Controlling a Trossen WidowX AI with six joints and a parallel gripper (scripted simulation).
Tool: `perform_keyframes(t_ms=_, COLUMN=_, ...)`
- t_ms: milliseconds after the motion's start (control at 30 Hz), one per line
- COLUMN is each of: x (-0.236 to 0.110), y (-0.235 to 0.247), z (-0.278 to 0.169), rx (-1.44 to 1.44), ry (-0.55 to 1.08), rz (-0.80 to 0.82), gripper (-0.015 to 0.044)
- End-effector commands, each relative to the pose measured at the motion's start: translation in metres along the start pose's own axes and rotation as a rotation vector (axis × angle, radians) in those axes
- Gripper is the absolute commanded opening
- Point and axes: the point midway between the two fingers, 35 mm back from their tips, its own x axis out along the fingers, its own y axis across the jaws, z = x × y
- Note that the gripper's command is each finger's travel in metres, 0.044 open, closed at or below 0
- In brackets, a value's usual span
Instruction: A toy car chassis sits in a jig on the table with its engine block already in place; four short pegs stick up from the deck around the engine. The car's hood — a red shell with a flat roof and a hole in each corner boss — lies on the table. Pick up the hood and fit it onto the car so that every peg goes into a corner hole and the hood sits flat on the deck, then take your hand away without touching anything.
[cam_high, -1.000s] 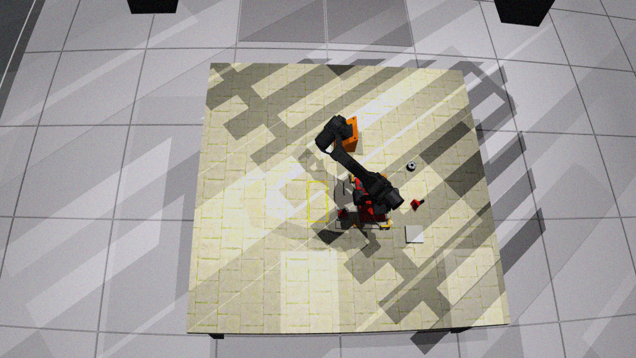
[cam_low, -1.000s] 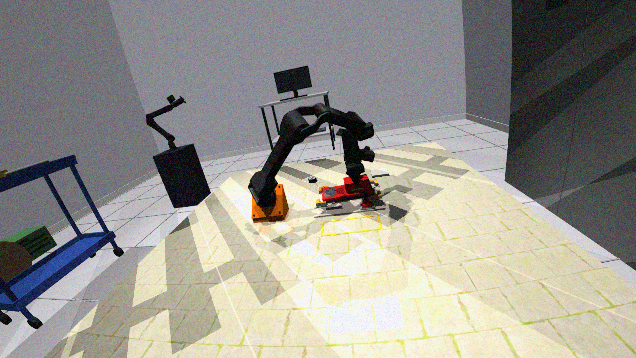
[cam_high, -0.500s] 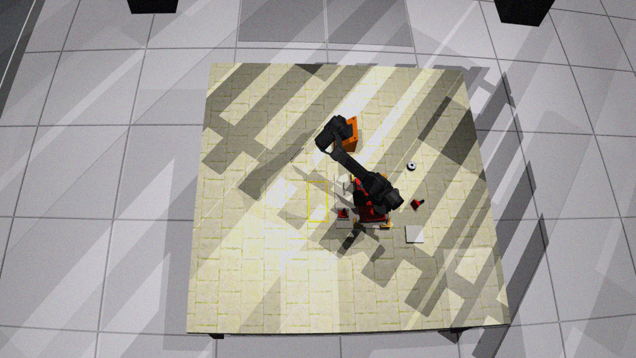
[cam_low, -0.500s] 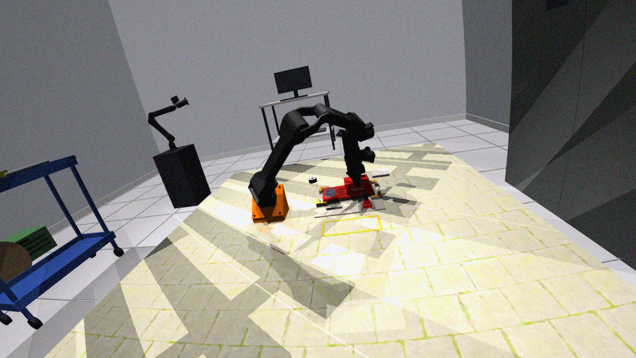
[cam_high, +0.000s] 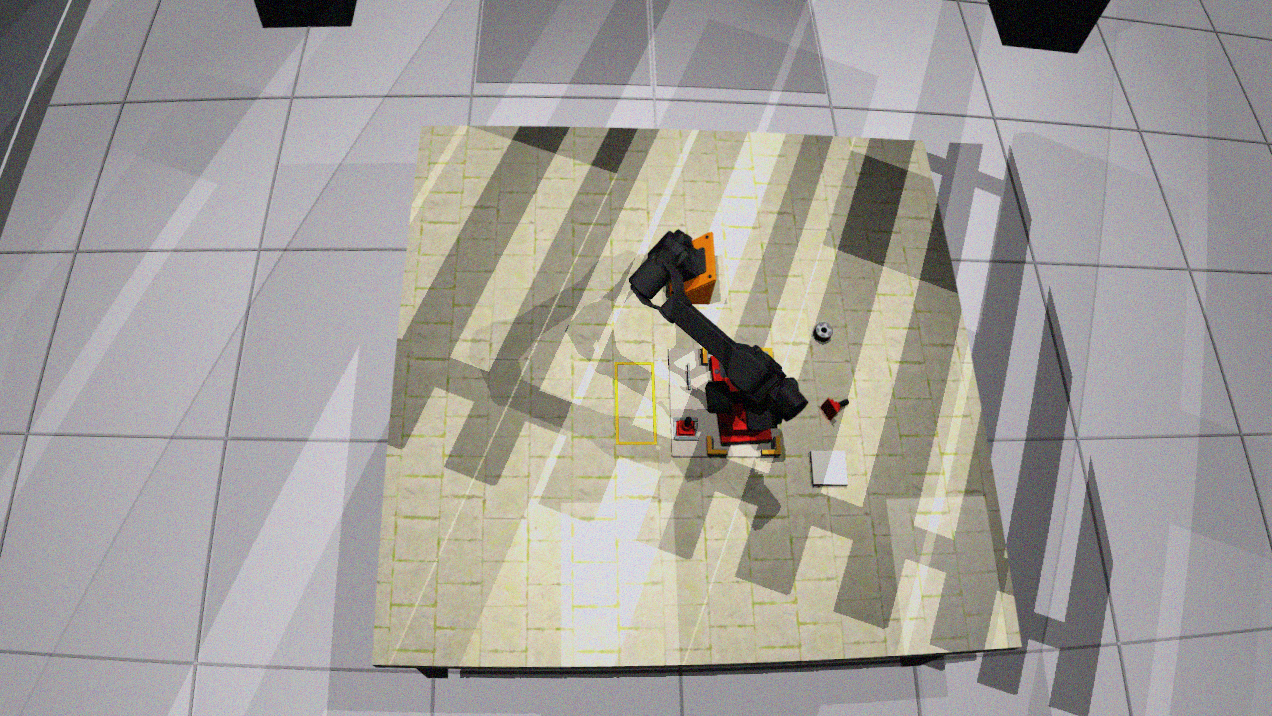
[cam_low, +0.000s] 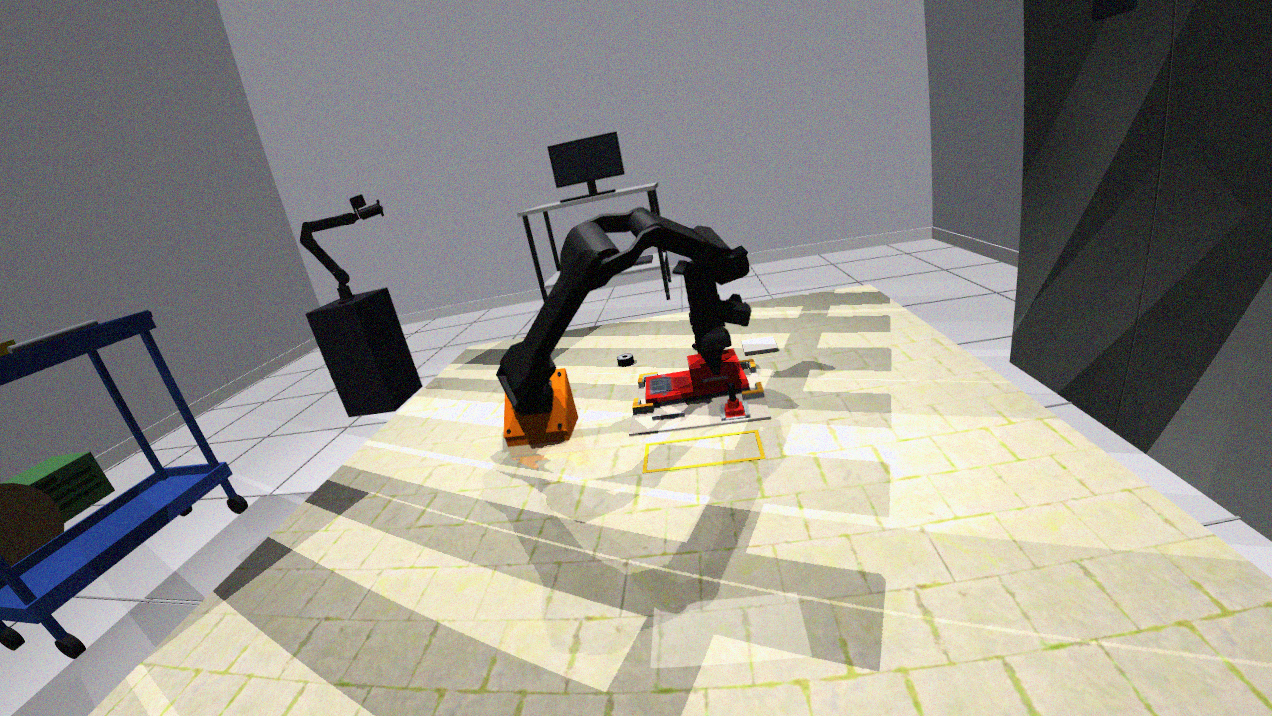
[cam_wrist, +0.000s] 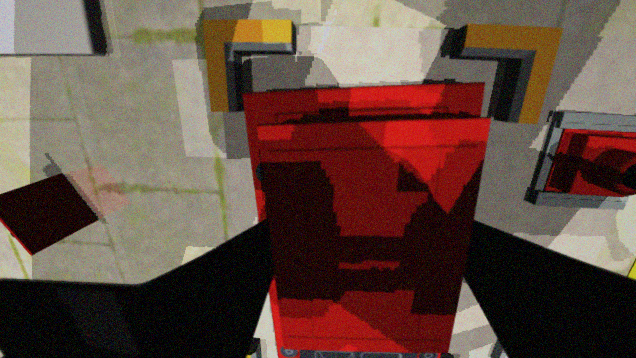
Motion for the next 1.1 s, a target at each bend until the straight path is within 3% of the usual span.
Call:
perform_keyframes(t_ms=0, x=0.0, y=0.0, z=0.0, rx=0.0, ry=0.001, rz=0.0, gripper=0.0079)
perform_keyframes(t_ms=467, x=0.0, y=0.0, z=0.0, rx=0.0, ry=0.001, rz=0.0, gripper=0.044)
perform_keyframes(t_ms=633, x=-0.012, y=0.001, z=0.001, rx=-0.001, ry=0.004, rz=0.002, gripper=0.044)
perform_keyframes(t_ms=833, x=-0.065, y=0.0, z=0.002, rx=-0.001, ry=0.02, rz=0.004, gripper=0.044)
perform_keyframes(t_ms=1067, x=-0.067, y=0.0, z=0.002, rx=-0.001, ry=0.02, rz=0.004, gripper=0.044)
